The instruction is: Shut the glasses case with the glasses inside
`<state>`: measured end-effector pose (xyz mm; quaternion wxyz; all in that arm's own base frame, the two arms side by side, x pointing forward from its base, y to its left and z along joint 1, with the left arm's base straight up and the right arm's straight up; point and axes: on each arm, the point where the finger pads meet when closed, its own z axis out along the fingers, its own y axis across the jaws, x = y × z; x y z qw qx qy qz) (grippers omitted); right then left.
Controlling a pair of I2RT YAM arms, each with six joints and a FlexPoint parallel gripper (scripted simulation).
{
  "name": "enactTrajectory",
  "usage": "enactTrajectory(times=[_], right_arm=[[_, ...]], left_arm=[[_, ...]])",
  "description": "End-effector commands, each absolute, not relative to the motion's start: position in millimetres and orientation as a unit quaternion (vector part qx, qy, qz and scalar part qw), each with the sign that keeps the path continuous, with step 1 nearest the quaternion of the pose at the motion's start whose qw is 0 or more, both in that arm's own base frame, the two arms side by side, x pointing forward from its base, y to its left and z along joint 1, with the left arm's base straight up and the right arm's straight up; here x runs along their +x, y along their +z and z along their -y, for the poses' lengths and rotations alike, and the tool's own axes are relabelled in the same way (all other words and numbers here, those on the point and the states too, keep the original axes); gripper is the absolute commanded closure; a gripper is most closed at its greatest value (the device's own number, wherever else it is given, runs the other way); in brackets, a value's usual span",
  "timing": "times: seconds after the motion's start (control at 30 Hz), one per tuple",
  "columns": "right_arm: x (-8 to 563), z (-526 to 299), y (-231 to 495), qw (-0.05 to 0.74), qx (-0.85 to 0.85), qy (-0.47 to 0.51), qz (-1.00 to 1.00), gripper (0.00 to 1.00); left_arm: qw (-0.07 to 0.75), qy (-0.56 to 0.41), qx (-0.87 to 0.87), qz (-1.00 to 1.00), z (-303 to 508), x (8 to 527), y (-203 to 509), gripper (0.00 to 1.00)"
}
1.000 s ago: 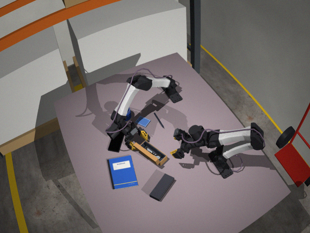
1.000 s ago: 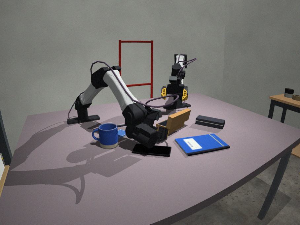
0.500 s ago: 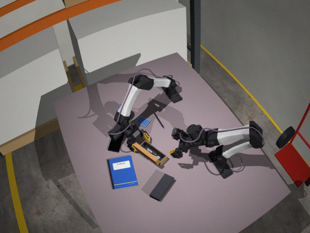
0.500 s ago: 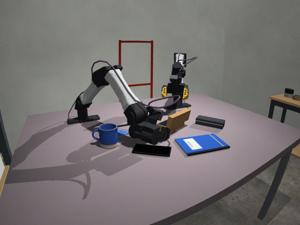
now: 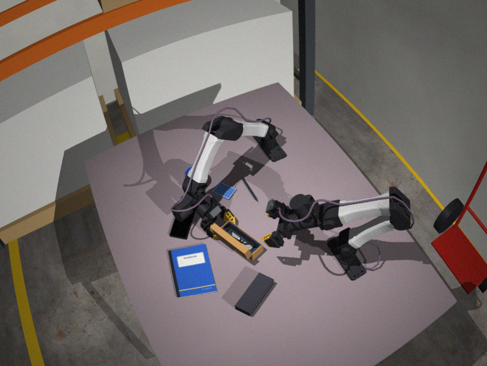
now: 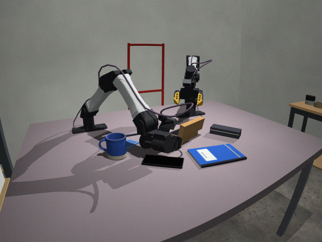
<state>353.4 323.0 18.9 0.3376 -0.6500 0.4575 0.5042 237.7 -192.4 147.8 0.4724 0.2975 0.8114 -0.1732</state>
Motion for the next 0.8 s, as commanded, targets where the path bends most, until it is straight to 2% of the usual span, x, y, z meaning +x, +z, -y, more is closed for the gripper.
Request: enactTrajectory(times=[0.0,0.3,0.37,0.43,0.57,0.77], right_arm=[[355,-327,38,0.358,-0.656,0.497,-0.442,0.37],[356,-325,39,0.359,-0.655,0.497,-0.443,0.50],[356,-325,39,0.359,-0.655,0.497,-0.443,0.72],[356,-325,39,0.359,-0.655,0.497,-0.443,0.51],[356,-325,39,0.359,-0.655,0.497,-0.443,0.51],[357,-325,28,0.352,-0.653,0.498,-0.449,0.51]], left_arm=[[0.473,-0.174,0.301,-0.810,193,239,150,0.00],[0.477,-0.175,0.300,-0.807,195,244,158,0.00],[0.479,-0.176,0.299,-0.806,196,246,160,0.00],[0.475,-0.174,0.300,-0.809,195,244,156,0.00],[0.466,-0.170,0.300,-0.815,193,243,154,0.00],[0.392,-0.139,0.299,-0.859,186,243,145,0.00]])
